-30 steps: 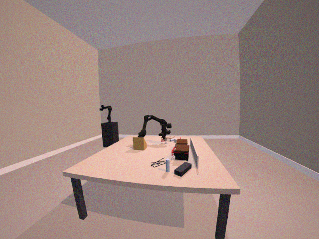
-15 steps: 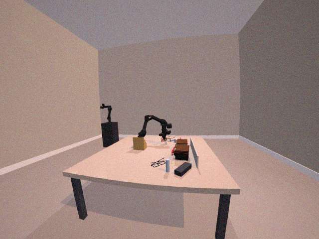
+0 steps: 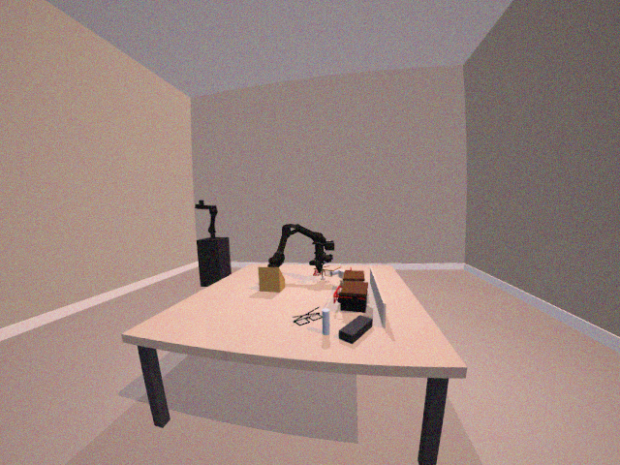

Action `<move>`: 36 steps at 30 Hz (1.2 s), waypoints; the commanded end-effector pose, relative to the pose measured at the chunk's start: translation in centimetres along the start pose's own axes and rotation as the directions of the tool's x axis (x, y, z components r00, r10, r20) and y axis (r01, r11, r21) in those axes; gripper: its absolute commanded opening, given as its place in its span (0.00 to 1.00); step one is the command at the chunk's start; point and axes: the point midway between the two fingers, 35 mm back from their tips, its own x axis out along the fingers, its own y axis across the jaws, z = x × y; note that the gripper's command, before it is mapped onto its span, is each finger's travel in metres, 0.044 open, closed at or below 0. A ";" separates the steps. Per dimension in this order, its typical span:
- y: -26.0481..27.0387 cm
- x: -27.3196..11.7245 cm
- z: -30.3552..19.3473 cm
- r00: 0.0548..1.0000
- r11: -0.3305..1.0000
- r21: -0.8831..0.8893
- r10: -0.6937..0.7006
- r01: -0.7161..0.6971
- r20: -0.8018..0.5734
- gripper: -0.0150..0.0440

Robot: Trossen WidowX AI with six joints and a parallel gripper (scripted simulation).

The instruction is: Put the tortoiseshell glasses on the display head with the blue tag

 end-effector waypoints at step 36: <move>-0.9 0.1 2.6 1.000 1.000 0.001 -0.001 0.001 0.000 0.25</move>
